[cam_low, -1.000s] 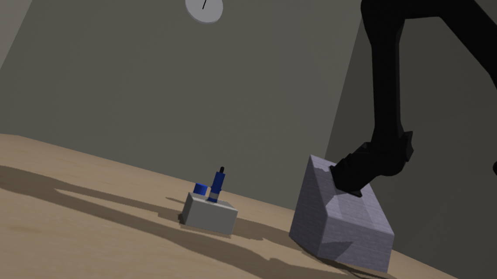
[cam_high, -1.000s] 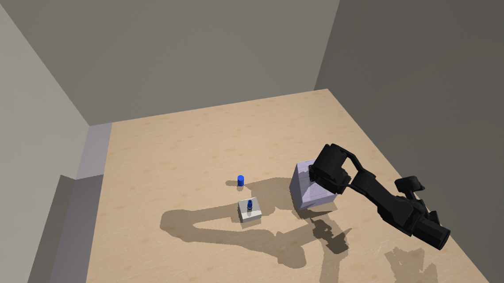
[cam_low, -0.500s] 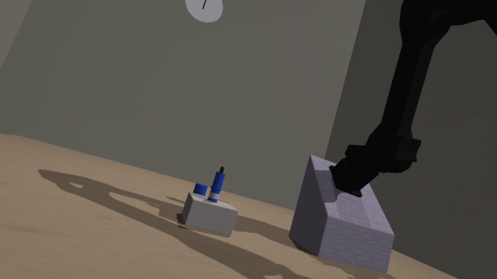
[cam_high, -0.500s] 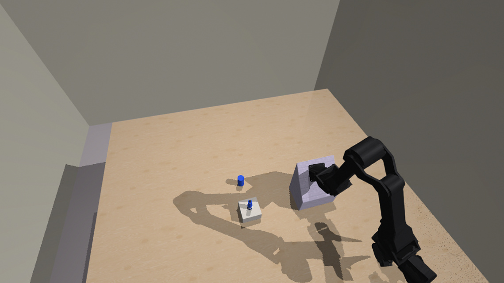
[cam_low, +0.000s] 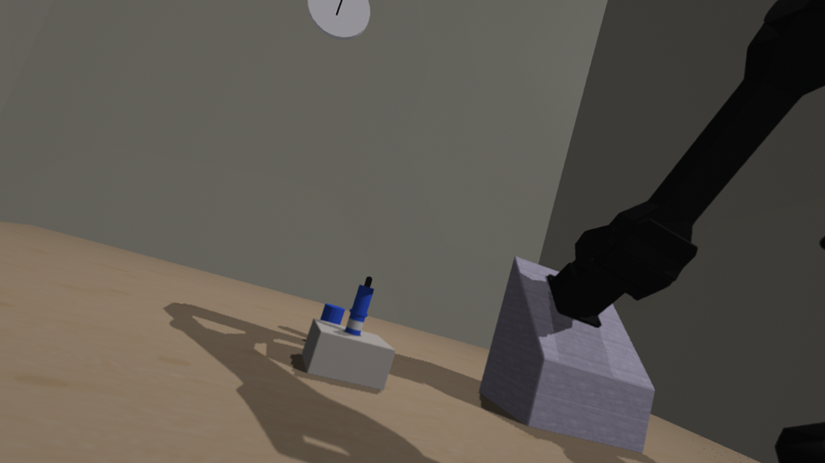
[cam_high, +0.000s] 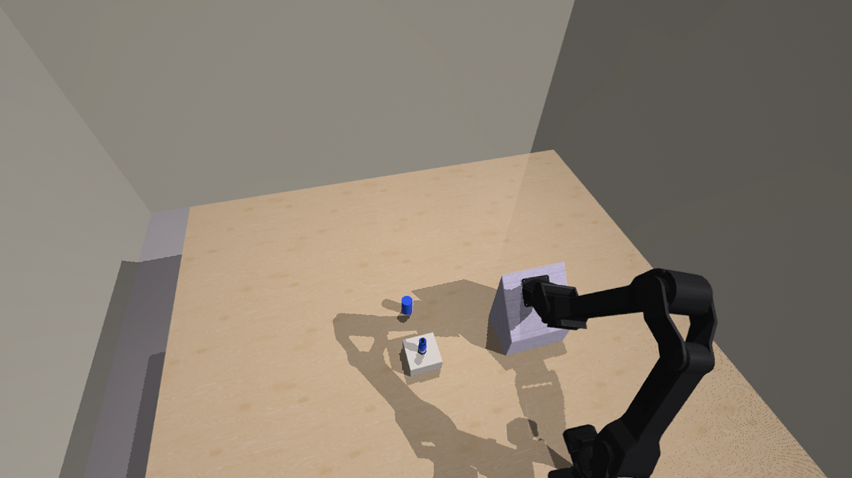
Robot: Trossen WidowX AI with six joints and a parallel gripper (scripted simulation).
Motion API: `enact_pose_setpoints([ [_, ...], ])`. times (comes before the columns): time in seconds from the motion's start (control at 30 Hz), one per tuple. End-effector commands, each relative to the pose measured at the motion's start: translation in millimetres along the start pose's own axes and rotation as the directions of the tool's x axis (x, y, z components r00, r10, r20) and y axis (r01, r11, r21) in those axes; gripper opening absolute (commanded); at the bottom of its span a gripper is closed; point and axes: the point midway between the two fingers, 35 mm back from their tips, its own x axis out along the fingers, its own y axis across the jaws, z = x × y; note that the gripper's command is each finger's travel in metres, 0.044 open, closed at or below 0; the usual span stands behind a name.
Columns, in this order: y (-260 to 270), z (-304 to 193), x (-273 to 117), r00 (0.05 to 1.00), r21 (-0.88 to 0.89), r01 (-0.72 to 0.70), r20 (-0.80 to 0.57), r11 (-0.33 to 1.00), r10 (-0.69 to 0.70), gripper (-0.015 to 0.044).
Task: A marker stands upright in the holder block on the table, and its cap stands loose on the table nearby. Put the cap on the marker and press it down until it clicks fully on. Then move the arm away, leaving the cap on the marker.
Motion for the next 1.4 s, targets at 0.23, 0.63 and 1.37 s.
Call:
enact_pose_setpoints([
  [0.23,-25,164,-61,0.942,0.106,0.034,0.329,0.994,-0.068,0.024],
  [0.63,-163,281,-161,0.874,0.514,0.012,0.412,0.858,-0.259,0.024],
  [1.37,-416,249,-273,0.917,0.879,-0.289,0.368,0.381,-0.153,0.024],
])
